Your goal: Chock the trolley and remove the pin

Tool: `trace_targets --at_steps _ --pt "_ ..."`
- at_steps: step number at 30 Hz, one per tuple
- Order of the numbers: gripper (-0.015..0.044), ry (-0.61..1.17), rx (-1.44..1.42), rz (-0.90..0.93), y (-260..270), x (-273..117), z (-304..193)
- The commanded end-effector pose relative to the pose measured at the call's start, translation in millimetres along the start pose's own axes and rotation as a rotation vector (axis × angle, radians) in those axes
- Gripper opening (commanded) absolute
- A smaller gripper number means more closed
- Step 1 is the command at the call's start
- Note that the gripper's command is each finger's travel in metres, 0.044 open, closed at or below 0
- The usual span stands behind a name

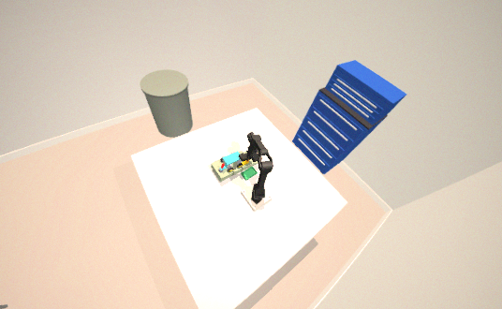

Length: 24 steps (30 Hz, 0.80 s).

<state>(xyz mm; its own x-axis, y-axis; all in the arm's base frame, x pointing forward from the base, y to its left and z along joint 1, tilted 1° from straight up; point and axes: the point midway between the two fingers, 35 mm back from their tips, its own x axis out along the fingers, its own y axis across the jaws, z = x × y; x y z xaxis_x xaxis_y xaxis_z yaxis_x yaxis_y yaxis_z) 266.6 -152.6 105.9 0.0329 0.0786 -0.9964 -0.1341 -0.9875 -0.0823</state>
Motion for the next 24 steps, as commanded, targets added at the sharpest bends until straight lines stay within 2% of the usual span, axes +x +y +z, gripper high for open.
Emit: trace_targets --at_steps 1,12,19,24 --pt "0.0 -0.004 0.004 -0.008 -5.1 0.6 0.6" --pt "0.0 0.0 0.001 0.001 -1.6 -0.4 -0.3" --pt "0.0184 0.0 0.001 0.001 -1.6 -0.4 -0.3" --pt "0.019 0.0 0.001 0.0 -1.6 -3.0 -0.4"
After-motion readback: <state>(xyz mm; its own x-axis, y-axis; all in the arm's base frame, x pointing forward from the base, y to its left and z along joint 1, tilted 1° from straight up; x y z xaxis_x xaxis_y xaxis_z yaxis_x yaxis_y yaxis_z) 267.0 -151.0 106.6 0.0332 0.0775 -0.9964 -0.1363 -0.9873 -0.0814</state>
